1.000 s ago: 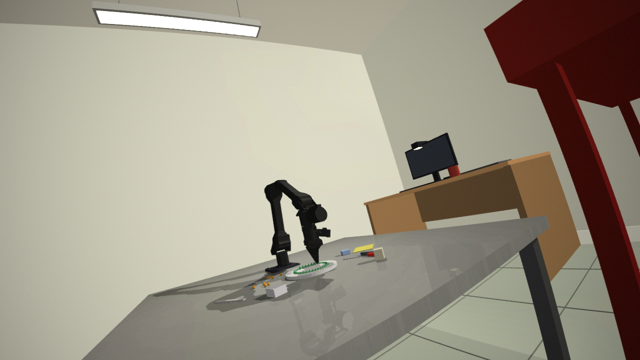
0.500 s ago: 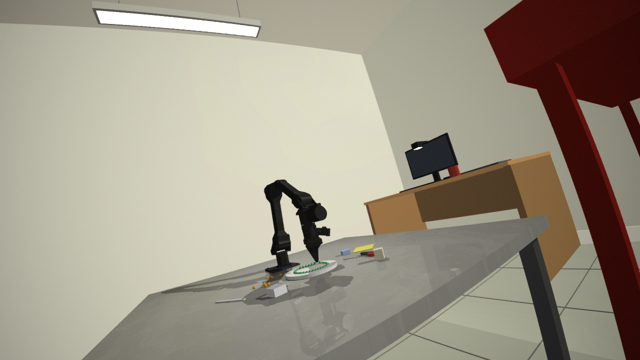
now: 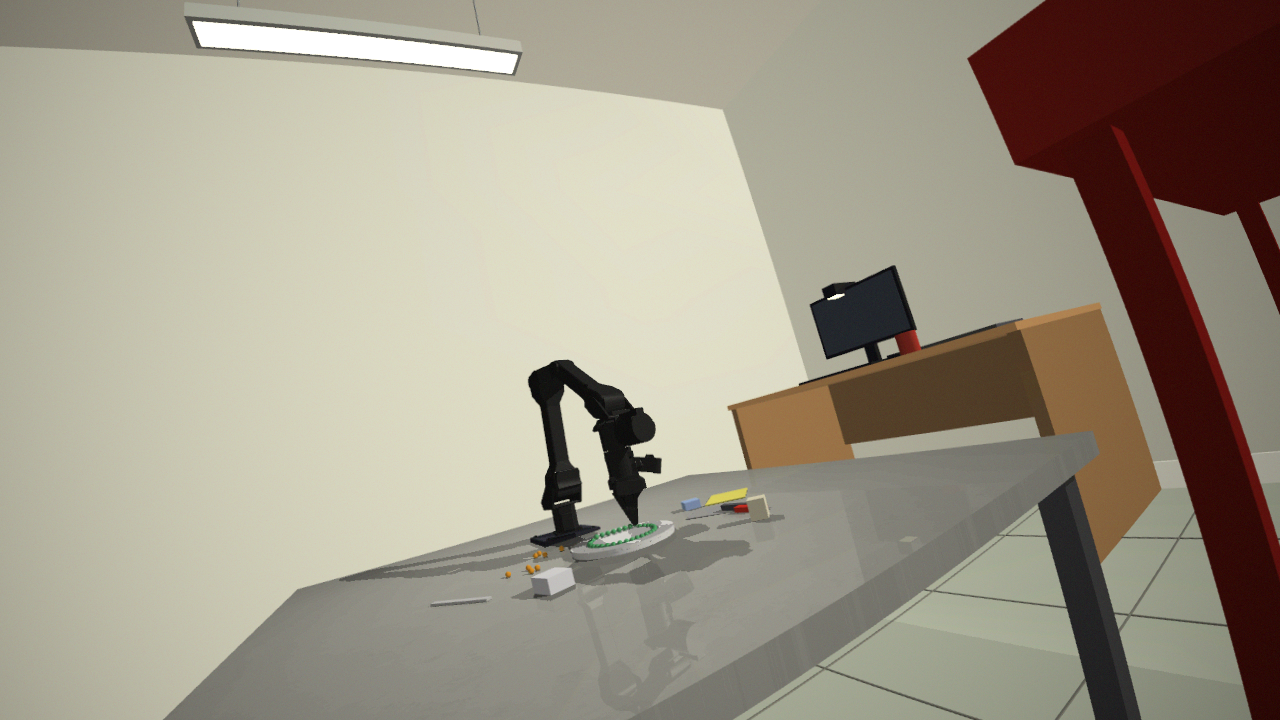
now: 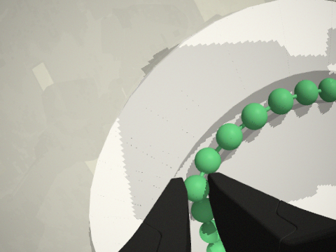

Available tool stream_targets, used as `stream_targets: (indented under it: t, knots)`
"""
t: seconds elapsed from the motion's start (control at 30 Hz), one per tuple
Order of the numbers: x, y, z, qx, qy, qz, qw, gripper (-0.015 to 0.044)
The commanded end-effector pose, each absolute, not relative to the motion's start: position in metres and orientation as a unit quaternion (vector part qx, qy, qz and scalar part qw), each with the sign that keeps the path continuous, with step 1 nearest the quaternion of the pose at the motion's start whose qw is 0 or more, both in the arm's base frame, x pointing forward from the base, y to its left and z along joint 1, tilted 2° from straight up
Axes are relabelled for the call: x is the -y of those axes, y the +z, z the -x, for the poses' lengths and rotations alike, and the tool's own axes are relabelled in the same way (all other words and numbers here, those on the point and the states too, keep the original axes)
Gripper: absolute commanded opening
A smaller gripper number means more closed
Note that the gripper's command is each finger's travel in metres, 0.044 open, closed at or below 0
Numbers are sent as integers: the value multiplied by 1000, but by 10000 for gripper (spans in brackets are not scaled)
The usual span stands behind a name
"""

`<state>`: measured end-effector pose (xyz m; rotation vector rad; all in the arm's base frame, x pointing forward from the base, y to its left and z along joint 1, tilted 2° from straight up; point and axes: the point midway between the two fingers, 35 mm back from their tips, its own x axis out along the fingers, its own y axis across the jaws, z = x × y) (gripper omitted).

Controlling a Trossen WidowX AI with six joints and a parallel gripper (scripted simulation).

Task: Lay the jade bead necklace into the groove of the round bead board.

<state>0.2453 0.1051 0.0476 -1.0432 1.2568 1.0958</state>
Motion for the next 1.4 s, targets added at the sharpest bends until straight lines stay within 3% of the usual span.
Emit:
stream_targets:
  t: [0.0, 0.57, 1.2, 1.37]
  knots:
    - [-105, 44, -244, -535, 463, 439, 554, 0]
    - [-105, 48, -245, -533, 464, 441, 553, 440]
    - [-105, 52, -245, -535, 463, 439, 554, 440]
    - [-92, 56, -247, -613, 353, 326, 627, 309]
